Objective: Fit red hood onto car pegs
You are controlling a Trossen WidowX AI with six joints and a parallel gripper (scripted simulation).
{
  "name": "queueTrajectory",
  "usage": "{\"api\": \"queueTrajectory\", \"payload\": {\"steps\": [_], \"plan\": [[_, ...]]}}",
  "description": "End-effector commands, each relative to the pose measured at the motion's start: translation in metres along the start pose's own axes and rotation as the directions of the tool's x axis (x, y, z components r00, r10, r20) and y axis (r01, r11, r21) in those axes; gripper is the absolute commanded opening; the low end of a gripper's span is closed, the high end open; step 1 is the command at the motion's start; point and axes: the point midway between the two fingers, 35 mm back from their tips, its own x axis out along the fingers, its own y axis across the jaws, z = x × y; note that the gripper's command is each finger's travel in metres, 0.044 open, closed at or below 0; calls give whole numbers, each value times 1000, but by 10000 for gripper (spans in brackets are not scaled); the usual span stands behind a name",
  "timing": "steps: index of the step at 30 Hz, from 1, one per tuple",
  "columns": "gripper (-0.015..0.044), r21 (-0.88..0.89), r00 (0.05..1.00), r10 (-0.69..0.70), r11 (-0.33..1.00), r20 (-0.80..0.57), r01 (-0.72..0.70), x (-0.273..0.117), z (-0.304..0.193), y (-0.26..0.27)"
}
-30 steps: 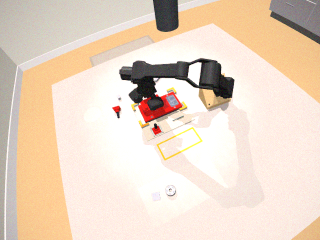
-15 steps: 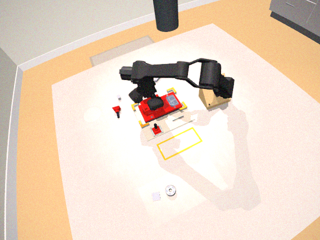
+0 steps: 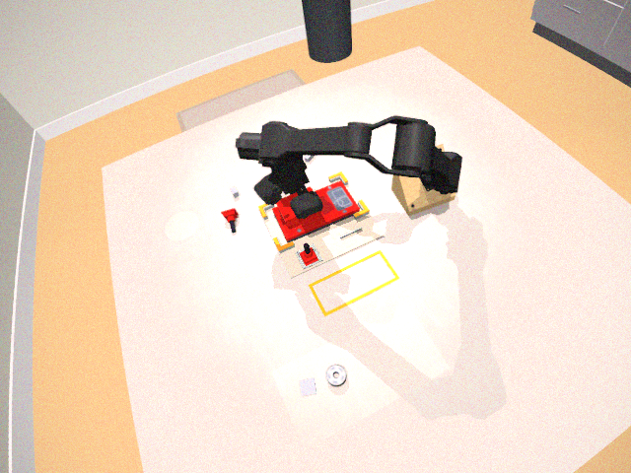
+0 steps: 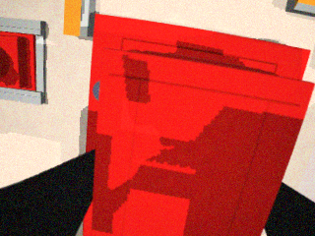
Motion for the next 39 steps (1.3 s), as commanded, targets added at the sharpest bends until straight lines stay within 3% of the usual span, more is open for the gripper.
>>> {"api": "queueTrajectory", "payload": {"steps": [1,39], "plan": [[0,7,1000,4,1000,4,-4,2,0,0],[0,0,1000,1,1000,1,-1,14,0,0]]}}
